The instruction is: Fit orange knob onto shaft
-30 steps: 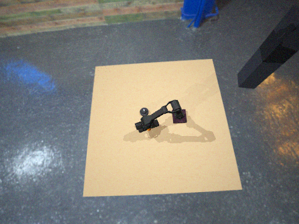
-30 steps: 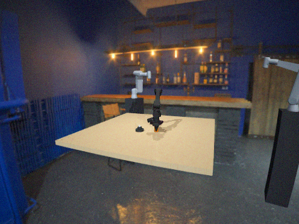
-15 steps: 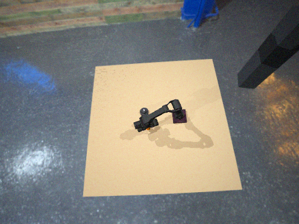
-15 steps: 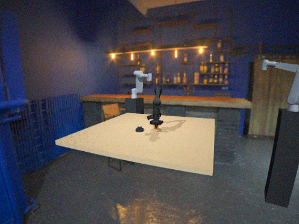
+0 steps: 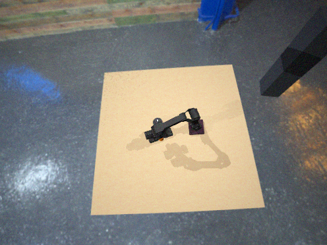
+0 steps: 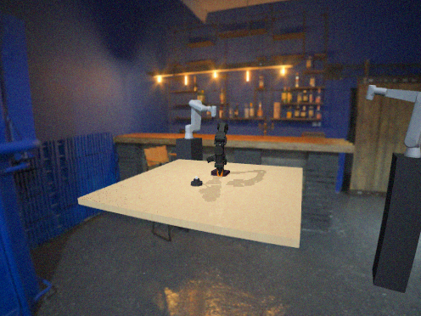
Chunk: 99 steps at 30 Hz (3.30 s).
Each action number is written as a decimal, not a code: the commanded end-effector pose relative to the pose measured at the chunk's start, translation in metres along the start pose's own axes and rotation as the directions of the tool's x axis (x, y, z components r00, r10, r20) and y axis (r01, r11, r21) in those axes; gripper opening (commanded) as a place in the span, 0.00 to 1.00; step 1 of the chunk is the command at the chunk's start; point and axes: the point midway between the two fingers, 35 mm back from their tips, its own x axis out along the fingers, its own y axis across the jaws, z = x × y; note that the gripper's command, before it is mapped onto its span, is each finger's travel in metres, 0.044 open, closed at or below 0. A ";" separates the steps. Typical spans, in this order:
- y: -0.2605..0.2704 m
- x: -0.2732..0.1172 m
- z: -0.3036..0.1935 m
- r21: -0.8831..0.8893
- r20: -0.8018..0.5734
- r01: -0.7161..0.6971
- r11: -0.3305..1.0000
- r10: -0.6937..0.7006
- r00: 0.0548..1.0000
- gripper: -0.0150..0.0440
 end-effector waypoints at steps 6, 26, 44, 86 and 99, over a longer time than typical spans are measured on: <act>0.002 -0.031 0.000 -0.004 -0.004 -0.013 1.000 0.013 1.000 0.25; 0.000 -0.059 0.016 0.014 -0.001 -0.004 1.000 0.004 1.000 0.25; -0.002 -0.042 0.068 0.036 0.002 0.006 0.999 -0.006 1.000 0.25; -0.022 -0.004 0.169 -0.001 0.009 -0.010 1.000 0.010 1.000 0.25; -0.022 0.011 0.171 0.003 0.009 -0.011 1.000 0.011 1.000 0.25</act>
